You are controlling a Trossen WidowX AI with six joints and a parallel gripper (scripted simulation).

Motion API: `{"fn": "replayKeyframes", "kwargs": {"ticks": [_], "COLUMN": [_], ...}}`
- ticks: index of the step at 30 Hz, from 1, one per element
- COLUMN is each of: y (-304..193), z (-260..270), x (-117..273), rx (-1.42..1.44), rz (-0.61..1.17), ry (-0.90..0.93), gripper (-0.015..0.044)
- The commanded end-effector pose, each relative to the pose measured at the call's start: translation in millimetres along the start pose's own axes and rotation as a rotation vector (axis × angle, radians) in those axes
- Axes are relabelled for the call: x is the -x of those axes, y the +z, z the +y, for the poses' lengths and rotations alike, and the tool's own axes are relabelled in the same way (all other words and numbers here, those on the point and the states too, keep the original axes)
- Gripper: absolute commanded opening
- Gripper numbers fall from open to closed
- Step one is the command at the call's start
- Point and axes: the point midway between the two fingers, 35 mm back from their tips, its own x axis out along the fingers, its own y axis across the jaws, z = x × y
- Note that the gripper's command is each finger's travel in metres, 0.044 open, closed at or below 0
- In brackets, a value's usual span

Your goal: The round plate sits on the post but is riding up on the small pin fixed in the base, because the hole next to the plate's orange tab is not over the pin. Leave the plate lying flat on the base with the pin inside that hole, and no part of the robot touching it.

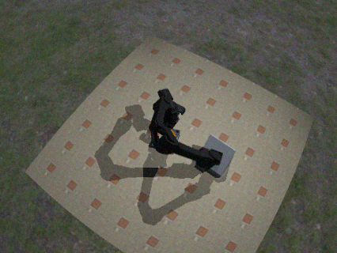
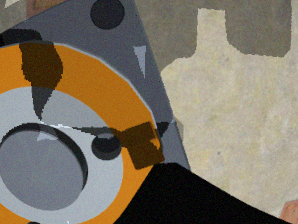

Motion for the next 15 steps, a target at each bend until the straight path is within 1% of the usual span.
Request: {"fn": "replayKeyframes", "kwargs": {"ticks": [1,15], "y": [6.4,25.1], "z": [2.1,9.5], "x": [-1.3,0.1], "rx": [0.0,0.0], "rz": [0.0,0.0], "ry": [0.006,0.006], "gripper": [0.0,0.0]}}
